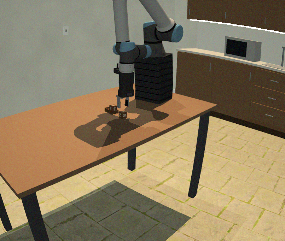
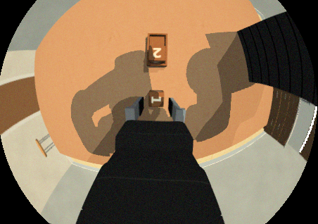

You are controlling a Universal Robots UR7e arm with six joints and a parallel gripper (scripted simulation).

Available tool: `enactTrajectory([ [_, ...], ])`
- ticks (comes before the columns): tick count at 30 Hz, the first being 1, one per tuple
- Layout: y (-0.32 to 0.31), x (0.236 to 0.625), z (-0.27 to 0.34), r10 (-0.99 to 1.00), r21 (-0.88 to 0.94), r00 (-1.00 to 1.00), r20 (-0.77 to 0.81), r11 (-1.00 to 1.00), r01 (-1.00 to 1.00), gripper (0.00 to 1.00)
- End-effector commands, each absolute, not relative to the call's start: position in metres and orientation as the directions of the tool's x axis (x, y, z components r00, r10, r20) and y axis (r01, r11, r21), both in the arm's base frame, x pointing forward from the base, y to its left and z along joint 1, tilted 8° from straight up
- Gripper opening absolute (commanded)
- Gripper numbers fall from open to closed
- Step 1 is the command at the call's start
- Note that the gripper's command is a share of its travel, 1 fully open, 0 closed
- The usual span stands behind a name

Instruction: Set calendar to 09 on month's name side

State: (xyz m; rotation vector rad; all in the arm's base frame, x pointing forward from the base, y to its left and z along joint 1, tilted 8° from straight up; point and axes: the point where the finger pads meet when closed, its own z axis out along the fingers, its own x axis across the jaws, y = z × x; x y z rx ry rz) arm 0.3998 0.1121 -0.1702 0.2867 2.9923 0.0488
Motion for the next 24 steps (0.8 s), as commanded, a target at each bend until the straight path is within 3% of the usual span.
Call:
enactTrajectory([
  [1, 0.112, 0.401, -0.176, 0.191, 0.045, -0.973, -0.132, 0.981, 0.187, 0.9],
  [24, 0.113, 0.403, -0.188, 0.191, 0.045, -0.973, -0.132, 0.981, 0.187, 0.9],
])
